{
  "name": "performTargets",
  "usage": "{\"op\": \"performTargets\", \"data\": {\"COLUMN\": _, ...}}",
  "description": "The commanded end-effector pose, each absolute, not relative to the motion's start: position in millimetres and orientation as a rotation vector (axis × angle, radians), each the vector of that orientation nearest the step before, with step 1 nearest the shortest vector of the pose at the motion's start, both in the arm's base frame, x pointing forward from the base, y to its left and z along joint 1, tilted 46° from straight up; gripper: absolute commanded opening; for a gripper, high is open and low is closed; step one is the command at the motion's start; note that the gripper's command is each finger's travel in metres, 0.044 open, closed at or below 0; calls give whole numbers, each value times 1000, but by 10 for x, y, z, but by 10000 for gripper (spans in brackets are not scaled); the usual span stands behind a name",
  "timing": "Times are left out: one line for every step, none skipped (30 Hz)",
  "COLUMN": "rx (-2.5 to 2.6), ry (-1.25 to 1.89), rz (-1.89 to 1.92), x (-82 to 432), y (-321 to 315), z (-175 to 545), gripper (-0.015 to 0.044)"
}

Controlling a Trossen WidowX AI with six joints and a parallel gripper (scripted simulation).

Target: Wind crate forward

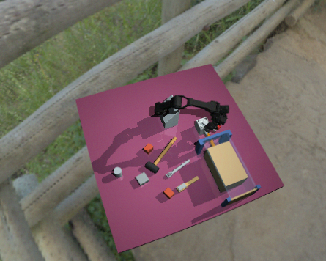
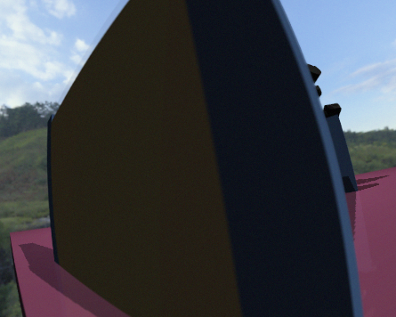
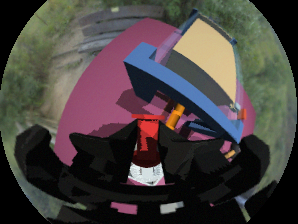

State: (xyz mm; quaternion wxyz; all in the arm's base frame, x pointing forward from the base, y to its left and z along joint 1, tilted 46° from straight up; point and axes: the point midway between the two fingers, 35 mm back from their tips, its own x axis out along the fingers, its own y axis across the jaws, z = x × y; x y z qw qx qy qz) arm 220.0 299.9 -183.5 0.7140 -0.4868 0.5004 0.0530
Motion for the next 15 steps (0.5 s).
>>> {"op": "performTargets", "data": {"rx": -1073, "ry": 1141, "rz": 147, "x": 2039, "y": 3052, "z": -1937, "gripper": 0}}
{"op": "performTargets", "data": {"rx": -1073, "ry": 1141, "rz": 147, "x": 2027, "y": 3057, "z": -1945, "gripper": 0}}
{"op": "performTargets", "data": {"rx": -1073, "ry": 1141, "rz": 147, "x": 2020, "y": 3061, "z": -1949, "gripper": 0}}
{"op": "performTargets", "data": {"rx": -1073, "ry": 1141, "rz": 147, "x": 2008, "y": 3067, "z": -1956, "gripper": 0}}
{"op": "performTargets", "data": {"rx": -1073, "ry": 1141, "rz": 147, "x": 2000, "y": 3070, "z": -1961, "gripper": 0}}
{"op": "performTargets", "data": {"rx": -1073, "ry": 1141, "rz": 147, "x": 1988, "y": 3075, "z": -1968, "gripper": 0}}
{"op": "performTargets", "data": {"rx": -1072, "ry": 1141, "rz": 148, "x": 1980, "y": 3079, "z": -1973, "gripper": 0}}
{"op": "performTargets", "data": {"rx": -1072, "ry": 1141, "rz": 148, "x": 1967, "y": 3084, "z": -1979, "gripper": 0}}
{"op": "performTargets", "data": {"rx": -1072, "ry": 1141, "rz": 148, "x": 1959, "y": 3087, "z": -1984, "gripper": 0}}
{"op": "performTargets", "data": {"rx": -1072, "ry": 1142, "rz": 148, "x": 1947, "y": 3092, "z": -1990, "gripper": 0}}
{"op": "performTargets", "data": {"rx": -1072, "ry": 1142, "rz": 148, "x": 1938, "y": 3095, "z": -1995, "gripper": 0}}
{"op": "performTargets", "data": {"rx": -1072, "ry": 1142, "rz": 148, "x": 1926, "y": 3099, "z": -2001, "gripper": 0}}
{"op": "performTargets", "data": {"rx": -1072, "ry": 1142, "rz": 148, "x": 1917, "y": 3102, "z": -2005, "gripper": 0}}
{"op": "performTargets", "data": {"rx": -1072, "ry": 1142, "rz": 148, "x": 1904, "y": 3107, "z": -2011, "gripper": 0}}
{"op": "performTargets", "data": {"rx": -1072, "ry": 1142, "rz": 148, "x": 1896, "y": 3110, "z": -2015, "gripper": 0}}
